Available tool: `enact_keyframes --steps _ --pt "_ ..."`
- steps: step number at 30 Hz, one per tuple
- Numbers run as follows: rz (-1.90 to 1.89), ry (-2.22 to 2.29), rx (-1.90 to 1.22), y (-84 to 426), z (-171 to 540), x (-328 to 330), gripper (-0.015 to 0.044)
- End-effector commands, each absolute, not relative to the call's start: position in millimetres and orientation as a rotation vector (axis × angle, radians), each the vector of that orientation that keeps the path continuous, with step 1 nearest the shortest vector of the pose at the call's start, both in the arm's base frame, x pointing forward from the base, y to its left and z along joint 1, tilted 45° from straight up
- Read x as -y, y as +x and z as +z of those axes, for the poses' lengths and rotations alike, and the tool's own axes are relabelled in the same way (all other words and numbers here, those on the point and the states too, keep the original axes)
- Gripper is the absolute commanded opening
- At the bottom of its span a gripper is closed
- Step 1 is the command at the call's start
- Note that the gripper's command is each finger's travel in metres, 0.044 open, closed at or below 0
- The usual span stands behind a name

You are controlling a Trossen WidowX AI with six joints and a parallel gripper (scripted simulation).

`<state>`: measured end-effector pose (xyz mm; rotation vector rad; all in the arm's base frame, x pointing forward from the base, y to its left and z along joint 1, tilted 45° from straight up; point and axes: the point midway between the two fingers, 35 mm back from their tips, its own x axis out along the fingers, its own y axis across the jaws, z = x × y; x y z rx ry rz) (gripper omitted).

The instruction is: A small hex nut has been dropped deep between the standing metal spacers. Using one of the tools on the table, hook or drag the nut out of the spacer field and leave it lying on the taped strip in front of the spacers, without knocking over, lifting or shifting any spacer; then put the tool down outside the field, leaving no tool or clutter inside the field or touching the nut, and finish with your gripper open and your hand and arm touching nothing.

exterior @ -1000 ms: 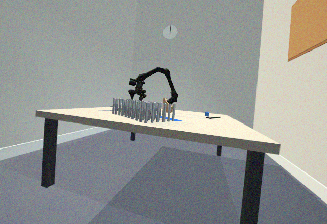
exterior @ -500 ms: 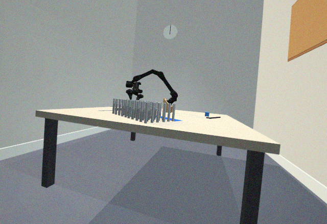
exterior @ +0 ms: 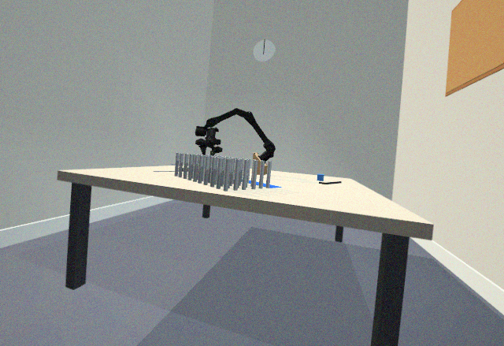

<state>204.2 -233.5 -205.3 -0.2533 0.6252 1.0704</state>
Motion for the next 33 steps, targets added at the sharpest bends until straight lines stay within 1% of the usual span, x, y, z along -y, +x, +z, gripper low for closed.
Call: enact_keyframes --steps 1,33 --pt "1.070 -0.256 -0.621 204 -209 230 0.0280" --pt "1.070 -0.257 -0.619 205 -246 195 0.0280"
